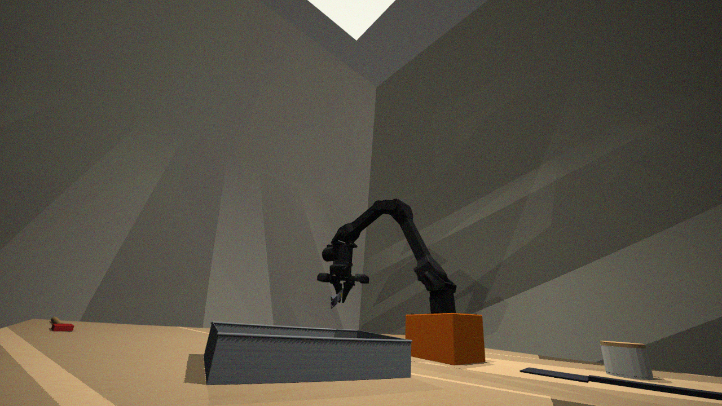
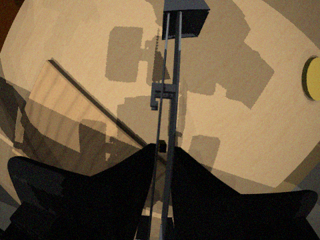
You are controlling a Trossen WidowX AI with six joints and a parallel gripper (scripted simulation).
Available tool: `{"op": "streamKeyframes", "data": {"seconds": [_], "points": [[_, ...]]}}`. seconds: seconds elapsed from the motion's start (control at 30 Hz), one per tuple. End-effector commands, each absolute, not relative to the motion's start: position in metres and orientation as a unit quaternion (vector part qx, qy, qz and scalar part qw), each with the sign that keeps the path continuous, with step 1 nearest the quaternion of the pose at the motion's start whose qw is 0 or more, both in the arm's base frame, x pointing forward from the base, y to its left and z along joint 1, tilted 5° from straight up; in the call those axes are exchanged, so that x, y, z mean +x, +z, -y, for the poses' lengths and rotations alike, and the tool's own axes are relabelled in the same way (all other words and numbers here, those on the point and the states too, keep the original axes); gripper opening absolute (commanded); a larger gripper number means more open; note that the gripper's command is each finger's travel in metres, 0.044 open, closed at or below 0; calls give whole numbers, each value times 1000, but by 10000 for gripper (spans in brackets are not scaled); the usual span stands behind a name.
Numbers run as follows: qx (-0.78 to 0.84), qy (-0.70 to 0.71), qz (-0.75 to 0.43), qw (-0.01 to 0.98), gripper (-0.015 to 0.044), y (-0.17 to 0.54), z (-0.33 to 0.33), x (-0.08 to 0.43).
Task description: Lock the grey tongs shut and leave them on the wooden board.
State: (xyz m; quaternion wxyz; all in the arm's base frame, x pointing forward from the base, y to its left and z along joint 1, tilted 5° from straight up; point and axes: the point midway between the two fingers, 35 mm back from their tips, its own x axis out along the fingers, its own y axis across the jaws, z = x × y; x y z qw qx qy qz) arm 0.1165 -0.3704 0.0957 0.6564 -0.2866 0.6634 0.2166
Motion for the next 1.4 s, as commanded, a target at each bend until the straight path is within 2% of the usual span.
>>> {"op": "streamKeyframes", "data": {"seconds": [0.0, 0.53, 1.17, 1.37], "points": [[-278, 204, -666, 662, -150, 97, 375, 92], [-228, 155, -681, 678, -150, 94, 378, -10], [-170, 96, -695, 692, -150, 91, 346, -125], [-166, 92, -696, 693, -150, 91, 342, -133]]}}
